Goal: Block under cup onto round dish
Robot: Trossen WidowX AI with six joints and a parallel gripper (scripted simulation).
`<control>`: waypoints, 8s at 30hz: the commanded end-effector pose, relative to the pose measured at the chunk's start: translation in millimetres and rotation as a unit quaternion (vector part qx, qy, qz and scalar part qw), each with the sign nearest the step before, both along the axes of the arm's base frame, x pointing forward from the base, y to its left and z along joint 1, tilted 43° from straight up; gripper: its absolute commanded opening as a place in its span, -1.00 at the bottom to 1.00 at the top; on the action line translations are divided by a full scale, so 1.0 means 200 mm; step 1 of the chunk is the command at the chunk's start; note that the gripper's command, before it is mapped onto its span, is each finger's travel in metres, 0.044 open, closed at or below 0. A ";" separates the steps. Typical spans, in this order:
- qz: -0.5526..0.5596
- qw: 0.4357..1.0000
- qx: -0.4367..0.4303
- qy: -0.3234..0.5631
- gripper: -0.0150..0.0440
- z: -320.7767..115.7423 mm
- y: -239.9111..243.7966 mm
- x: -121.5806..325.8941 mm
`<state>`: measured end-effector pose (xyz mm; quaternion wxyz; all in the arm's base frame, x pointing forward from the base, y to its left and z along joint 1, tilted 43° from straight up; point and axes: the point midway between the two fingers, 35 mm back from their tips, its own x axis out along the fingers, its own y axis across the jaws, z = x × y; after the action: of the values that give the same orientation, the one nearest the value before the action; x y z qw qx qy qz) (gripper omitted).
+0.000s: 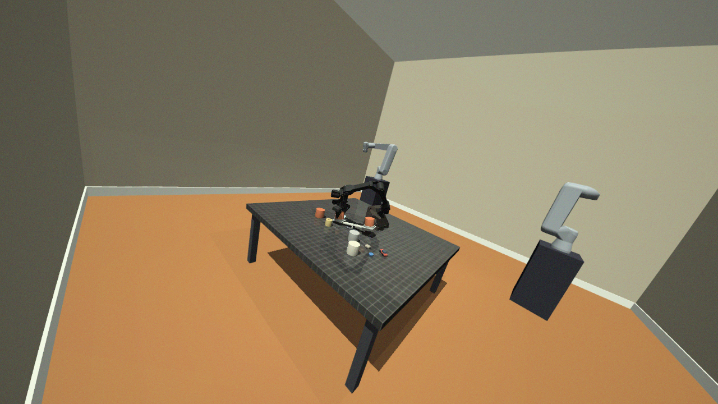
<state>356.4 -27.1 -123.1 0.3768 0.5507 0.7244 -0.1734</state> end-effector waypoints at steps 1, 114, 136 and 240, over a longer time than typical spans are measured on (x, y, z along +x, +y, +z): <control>-0.002 1.000 0.000 0.001 -0.27 0.02 -0.02 0.01; -0.002 1.000 0.001 0.005 -0.49 0.45 -0.41 0.07; -0.002 1.000 0.001 0.005 -0.49 0.45 -0.41 0.07; -0.002 1.000 -0.009 0.006 1.00 -0.35 -0.83 -1.04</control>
<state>141.6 -168.5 -212.6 0.3633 0.5511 0.7296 -0.1791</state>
